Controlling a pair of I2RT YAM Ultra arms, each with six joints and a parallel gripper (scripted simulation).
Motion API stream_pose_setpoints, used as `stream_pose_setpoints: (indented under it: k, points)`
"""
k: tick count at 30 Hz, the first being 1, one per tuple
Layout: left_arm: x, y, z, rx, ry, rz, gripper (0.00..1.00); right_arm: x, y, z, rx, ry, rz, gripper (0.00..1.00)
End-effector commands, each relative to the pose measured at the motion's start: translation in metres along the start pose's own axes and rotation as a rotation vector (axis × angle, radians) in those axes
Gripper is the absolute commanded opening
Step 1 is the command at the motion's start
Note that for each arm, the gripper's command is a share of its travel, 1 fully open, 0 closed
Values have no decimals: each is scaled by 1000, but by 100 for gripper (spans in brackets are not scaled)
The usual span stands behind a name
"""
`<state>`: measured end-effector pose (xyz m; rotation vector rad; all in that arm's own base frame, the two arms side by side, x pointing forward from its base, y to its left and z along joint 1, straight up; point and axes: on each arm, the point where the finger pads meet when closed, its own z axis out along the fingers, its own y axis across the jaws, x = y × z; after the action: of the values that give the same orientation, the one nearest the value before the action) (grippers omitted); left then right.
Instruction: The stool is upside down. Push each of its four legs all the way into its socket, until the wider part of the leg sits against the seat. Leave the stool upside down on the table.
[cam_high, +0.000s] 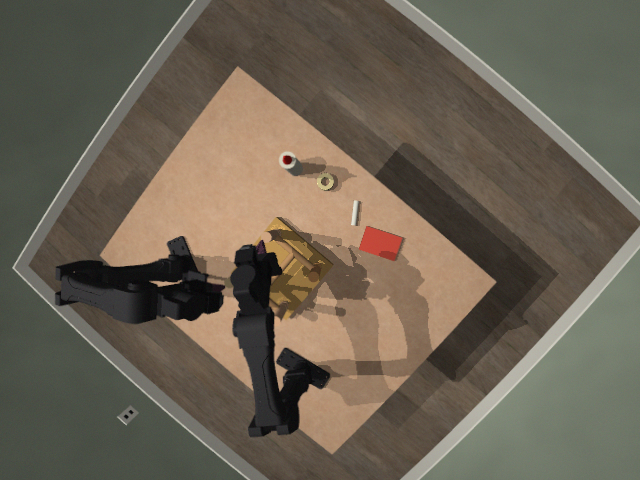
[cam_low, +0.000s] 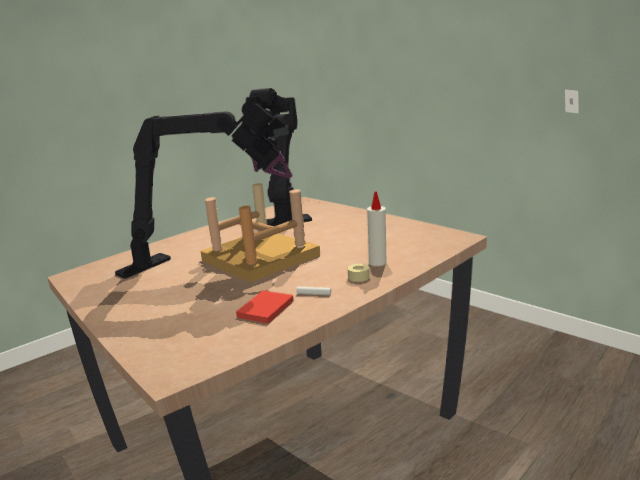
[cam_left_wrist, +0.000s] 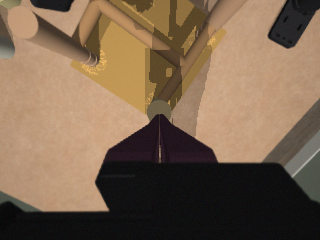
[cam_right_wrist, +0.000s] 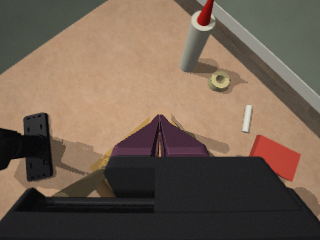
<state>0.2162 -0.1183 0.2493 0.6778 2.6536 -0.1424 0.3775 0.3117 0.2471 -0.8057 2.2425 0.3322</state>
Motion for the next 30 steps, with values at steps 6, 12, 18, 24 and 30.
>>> stream_pose_setpoints:
  k: [6,12,18,24,30]
  points:
    - [4,0,11,-1,39,2,0,-11,-6,9,15,-10,5,0]
    - [-5,0,-12,0,-40,5,0,-3,-1,-5,3,-10,-2,0]
    - [-6,0,-10,0,-33,6,0,-10,2,-9,-2,-30,-5,0]
    - [-6,-1,-10,0,-32,8,0,-20,6,-13,-10,-58,-10,0]
    - [7,-1,10,0,-2,9,0,-18,2,-10,-5,-49,-5,0]
